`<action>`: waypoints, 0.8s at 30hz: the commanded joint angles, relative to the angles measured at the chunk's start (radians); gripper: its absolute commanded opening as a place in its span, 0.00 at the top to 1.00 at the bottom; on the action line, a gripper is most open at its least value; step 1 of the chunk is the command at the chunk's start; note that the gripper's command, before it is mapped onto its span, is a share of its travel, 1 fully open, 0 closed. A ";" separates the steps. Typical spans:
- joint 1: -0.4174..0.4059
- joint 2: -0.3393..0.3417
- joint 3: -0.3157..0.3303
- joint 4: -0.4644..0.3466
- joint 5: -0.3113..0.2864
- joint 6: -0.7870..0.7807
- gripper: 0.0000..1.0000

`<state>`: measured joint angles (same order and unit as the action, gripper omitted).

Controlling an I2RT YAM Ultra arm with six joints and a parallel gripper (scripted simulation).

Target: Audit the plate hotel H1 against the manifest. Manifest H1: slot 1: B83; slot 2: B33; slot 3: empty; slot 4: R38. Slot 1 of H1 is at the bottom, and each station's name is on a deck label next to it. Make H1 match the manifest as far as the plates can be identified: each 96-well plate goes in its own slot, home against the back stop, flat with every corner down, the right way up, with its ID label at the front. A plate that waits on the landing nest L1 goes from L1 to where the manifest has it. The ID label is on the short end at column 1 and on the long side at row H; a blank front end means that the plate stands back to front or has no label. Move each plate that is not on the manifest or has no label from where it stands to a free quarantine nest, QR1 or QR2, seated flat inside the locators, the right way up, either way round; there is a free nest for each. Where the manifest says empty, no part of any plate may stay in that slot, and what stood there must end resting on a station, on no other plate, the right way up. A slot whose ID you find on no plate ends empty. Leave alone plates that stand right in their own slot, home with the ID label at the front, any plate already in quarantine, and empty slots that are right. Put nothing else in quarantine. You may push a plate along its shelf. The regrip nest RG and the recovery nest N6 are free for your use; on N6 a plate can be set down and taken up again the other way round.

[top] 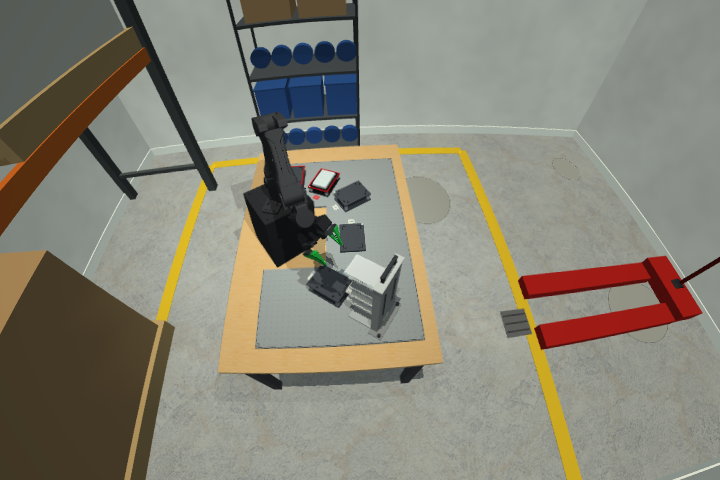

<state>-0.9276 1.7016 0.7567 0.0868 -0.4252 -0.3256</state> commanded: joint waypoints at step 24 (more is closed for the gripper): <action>0.000 0.079 -0.080 0.166 -0.016 -0.003 0.00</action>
<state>-0.9390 1.7718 0.6792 0.2012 -0.4358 -0.3344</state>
